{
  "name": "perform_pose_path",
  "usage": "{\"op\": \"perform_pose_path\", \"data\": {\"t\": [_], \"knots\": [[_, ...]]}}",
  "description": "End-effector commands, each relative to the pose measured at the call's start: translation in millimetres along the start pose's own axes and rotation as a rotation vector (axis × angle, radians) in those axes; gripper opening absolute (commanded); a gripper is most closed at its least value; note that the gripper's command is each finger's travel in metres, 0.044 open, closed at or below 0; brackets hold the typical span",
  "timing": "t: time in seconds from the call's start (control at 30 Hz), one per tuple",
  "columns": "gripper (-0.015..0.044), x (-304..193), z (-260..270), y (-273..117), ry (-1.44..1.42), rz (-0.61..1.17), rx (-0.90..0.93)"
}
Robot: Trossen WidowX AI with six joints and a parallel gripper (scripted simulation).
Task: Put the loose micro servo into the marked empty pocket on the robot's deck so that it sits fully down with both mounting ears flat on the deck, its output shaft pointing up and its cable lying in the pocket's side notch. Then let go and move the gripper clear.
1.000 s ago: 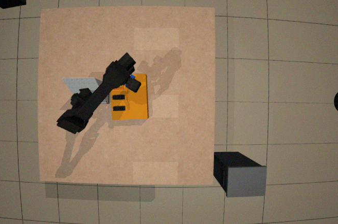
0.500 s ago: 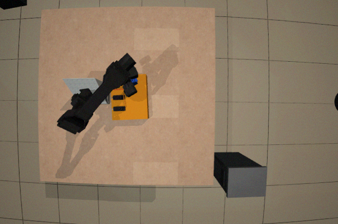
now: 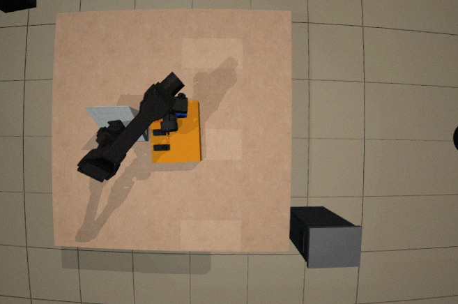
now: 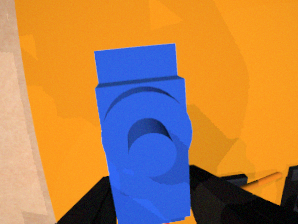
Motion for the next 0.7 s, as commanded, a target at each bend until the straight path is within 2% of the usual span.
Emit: {"op": "perform_pose_path", "data": {"t": [0.0,0.67], "knots": [[0.0,0,0,0,0.029,-0.001,0.003],[0.0,-78,17,0,0.025,0.002,0.005]]}}
Point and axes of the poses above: the point midway between the two fingers, 35 mm back from their tips, its own y axis out along the fingers, its own z axis across the jaws, x = y × z, the point moved 8 cm from there along -y, back along the fingers, and after that the axes turned 9 degrees about -y, right-handed, at the moved point
